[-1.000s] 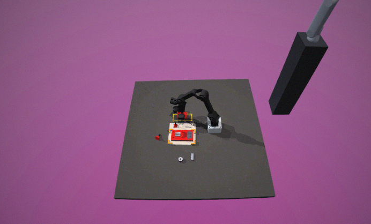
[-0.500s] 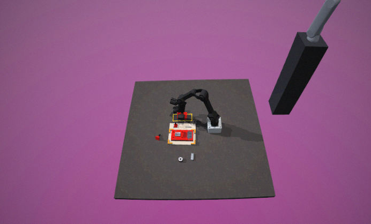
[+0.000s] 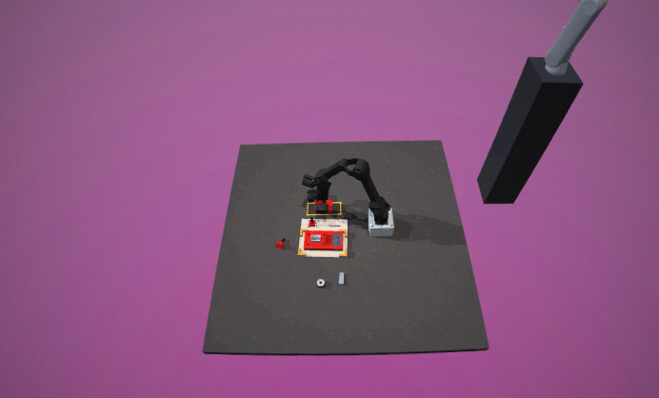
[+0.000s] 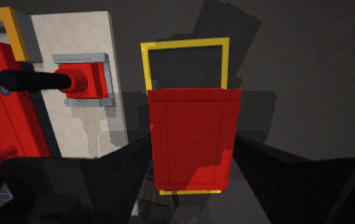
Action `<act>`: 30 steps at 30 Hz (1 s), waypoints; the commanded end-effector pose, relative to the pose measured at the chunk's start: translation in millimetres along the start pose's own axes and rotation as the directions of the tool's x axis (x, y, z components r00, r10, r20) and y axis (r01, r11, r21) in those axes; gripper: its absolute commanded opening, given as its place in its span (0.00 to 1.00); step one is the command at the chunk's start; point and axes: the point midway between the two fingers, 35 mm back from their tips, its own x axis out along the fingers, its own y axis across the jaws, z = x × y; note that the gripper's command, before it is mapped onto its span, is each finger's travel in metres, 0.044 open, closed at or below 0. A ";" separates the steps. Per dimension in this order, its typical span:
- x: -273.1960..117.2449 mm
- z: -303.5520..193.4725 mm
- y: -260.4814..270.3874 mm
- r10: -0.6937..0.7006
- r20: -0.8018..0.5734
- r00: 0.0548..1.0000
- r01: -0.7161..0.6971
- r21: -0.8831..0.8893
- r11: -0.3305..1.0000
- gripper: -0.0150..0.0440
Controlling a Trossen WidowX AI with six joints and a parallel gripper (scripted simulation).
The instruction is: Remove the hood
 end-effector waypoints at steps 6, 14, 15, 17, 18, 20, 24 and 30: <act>7.9 -2.1 0.8 0.004 -0.009 1.000 -0.004 -0.006 1.000 0.25; 11.4 -2.3 0.9 0.004 -0.009 1.000 -0.004 -0.006 1.000 0.25; 11.5 -2.3 0.9 0.004 -0.009 1.000 -0.004 -0.006 1.000 0.25; 11.5 -2.3 0.9 0.004 -0.009 1.000 -0.004 -0.006 1.000 0.25; 11.5 -2.3 0.9 0.004 -0.009 1.000 -0.004 -0.006 1.000 0.25; 11.5 -2.3 0.9 0.004 -0.009 1.000 -0.004 -0.006 1.000 0.25; 9.3 -1.4 0.5 0.002 -0.005 1.000 -0.002 0.000 1.000 0.30; 9.3 -1.4 0.5 0.002 -0.005 1.000 -0.002 0.000 1.000 0.57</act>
